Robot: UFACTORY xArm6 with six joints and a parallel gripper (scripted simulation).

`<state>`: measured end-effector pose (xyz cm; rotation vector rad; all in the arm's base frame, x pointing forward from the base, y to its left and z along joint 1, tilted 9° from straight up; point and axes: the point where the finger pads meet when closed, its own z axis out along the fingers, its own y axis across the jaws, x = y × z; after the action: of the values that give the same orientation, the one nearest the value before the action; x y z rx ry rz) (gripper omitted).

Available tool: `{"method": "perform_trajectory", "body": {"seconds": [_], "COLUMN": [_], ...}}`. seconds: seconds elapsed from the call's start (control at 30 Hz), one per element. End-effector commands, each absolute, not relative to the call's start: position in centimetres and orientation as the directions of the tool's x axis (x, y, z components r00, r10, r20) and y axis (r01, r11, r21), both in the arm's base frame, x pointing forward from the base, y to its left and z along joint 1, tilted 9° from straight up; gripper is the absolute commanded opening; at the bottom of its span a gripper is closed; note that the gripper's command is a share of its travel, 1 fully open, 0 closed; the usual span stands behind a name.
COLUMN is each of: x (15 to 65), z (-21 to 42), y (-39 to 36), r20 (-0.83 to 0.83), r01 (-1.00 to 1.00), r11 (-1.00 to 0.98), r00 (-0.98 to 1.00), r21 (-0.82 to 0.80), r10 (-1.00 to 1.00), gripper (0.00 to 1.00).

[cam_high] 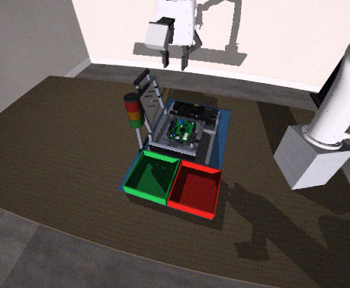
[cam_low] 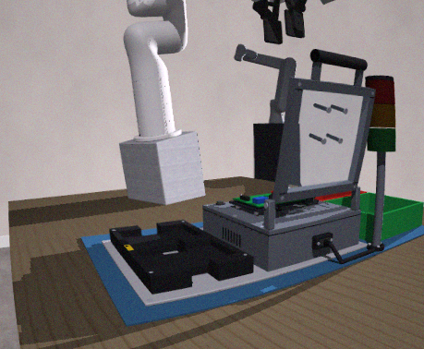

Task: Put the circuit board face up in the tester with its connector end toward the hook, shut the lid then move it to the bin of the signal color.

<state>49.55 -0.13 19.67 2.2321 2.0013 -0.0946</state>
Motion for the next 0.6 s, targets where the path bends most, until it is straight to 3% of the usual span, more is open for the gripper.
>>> {"method": "perform_trajectory", "body": {"seconds": [0.0,0.57], "x": [53.8,60.6], "z": [20.1,20.5], "y": [-0.5,-1.3], "r20": [-0.141,-0.141], "r01": [0.993,0.993], "r11": [-0.104,-0.104], "r00": [0.112,0.112], "r21": [0.063,0.063], "r10": [0.984,0.984], "gripper": [0.51,0.51]}}
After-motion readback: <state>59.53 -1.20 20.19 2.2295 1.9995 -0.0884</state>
